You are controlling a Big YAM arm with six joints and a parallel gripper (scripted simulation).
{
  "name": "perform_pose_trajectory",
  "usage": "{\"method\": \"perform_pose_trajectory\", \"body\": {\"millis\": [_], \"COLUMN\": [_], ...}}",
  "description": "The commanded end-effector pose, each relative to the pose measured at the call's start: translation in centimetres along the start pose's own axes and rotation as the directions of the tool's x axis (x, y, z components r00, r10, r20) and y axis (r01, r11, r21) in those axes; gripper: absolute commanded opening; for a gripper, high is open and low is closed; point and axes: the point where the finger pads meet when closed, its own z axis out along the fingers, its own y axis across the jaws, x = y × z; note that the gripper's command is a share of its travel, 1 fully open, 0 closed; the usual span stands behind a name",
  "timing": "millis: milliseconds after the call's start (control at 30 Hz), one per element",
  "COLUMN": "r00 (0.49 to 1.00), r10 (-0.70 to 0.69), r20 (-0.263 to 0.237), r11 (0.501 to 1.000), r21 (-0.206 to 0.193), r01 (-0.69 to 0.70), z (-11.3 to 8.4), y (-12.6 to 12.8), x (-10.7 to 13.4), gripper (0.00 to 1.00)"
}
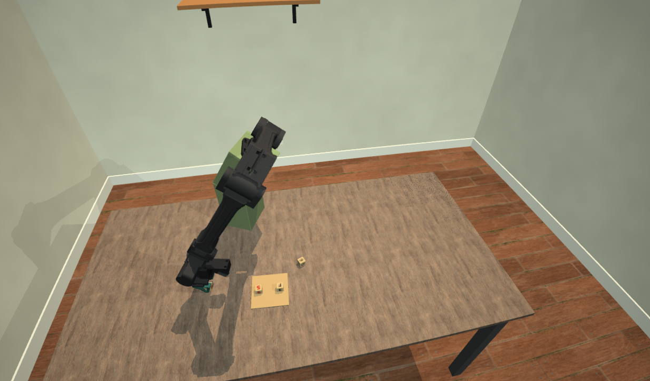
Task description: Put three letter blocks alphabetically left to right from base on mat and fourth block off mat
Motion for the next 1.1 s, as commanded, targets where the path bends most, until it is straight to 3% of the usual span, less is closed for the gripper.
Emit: {"method": "perform_pose_trajectory", "body": {"millis": [0,133,233,733,767,1067], "r00": [1.0,1.0,1.0,1.0,1.0,1.0], "r10": [0.002,0.002,0.007,0.01,0.01,0.01], "r20": [-0.001,-0.001,-0.005,-0.004,-0.004,-0.004], "r11": [1.0,1.0,0.999,0.999,0.999,0.999], "r21": [0.011,0.01,0.037,0.032,0.032,0.032], "r01": [-0.002,-0.002,-0.007,-0.01,-0.01,-0.01], "z": [0.9,1.3,0.3,0.4,0.4,0.4], "y": [-0.5,-0.5,-1.7,-1.4,-1.4,-1.4], "x": [-0.2,-0.2,0.2,0.2,0.2,0.2], "gripper": [0.59,0.59,0.59,0.59,0.39,0.39]}}
